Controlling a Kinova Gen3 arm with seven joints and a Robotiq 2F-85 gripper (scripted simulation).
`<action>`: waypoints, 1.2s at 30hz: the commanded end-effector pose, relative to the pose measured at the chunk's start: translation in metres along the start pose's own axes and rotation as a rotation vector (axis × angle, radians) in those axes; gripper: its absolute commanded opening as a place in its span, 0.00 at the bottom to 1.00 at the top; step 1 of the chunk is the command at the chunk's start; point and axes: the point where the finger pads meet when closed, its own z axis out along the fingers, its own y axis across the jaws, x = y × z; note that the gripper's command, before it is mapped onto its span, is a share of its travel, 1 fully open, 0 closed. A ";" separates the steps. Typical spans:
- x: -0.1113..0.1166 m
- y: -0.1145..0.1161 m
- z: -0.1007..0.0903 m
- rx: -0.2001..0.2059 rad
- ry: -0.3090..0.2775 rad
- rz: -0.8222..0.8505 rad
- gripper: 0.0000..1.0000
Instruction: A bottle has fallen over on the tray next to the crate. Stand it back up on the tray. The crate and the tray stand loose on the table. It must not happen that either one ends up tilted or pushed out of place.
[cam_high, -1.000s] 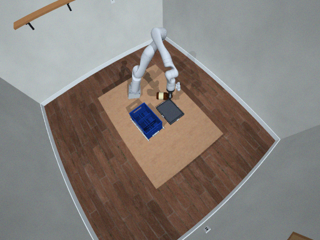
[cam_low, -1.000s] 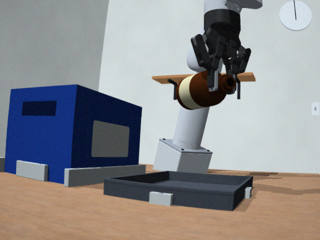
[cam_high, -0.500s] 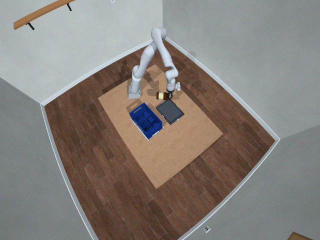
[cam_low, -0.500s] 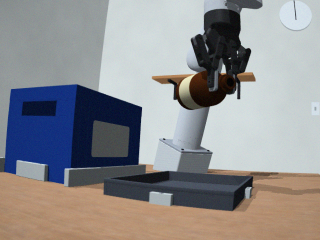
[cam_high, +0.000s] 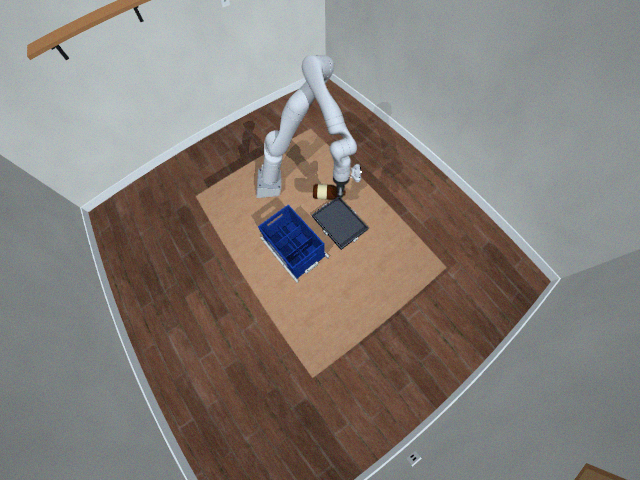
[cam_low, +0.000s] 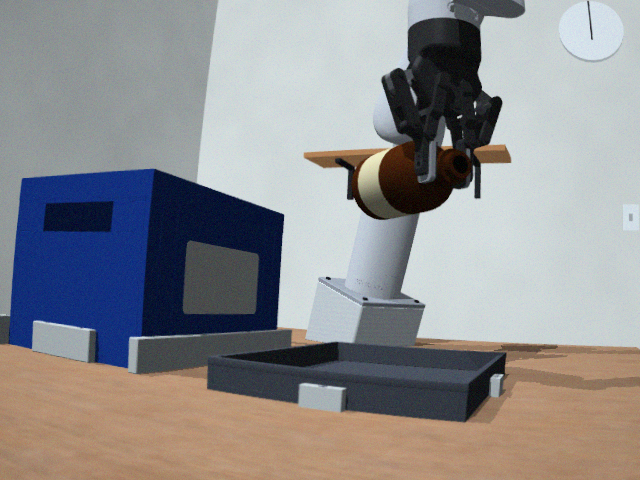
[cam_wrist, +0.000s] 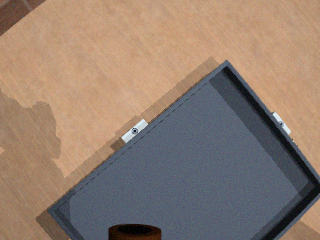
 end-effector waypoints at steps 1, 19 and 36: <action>0.000 0.000 0.000 0.000 0.001 0.004 0.00; 0.000 0.000 0.000 0.000 0.001 0.206 0.00; 0.000 0.000 0.000 0.000 0.001 0.261 0.00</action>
